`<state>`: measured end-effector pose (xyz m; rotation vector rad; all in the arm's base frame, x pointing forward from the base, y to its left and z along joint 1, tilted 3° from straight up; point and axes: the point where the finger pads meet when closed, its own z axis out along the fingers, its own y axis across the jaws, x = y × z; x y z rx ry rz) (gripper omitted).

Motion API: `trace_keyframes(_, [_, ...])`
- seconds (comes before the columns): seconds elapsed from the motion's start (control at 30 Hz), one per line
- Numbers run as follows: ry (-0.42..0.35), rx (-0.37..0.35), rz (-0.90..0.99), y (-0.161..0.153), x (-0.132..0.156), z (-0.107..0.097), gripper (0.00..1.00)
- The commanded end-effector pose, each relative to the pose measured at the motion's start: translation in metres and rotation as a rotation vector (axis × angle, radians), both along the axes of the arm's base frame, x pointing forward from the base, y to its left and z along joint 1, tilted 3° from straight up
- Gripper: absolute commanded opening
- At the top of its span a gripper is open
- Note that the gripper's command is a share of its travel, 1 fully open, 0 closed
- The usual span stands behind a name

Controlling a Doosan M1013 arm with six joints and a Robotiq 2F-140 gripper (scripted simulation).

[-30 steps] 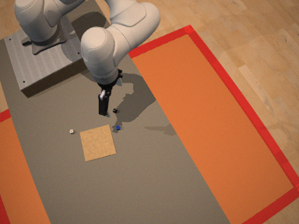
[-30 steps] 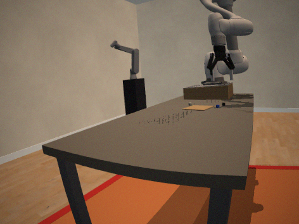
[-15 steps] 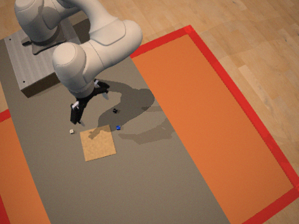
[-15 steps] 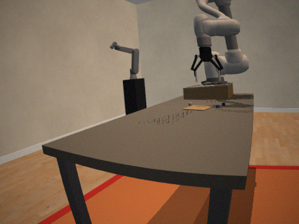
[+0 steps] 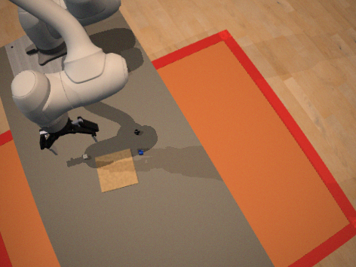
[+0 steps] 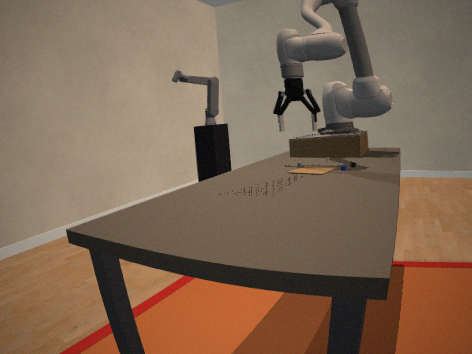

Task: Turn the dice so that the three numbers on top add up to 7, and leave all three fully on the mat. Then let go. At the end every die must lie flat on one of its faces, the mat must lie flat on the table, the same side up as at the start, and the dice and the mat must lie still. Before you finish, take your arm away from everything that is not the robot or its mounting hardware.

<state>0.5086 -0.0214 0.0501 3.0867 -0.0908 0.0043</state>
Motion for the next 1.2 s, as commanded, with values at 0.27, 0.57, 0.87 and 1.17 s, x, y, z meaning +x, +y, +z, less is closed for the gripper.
trace_keyframes(0.27, [-0.001,-0.001,-0.006,-0.002,0.000,0.000,1.00])
trace_keyframes(0.57, [0.005,-0.001,0.103,-0.002,0.000,-0.003,1.00])
trace_keyframes(0.87, [0.028,-0.002,0.519,-0.002,0.000,-0.013,1.00])
trace_keyframes(1.17, [0.047,-0.003,0.870,-0.003,0.001,-0.022,1.00])
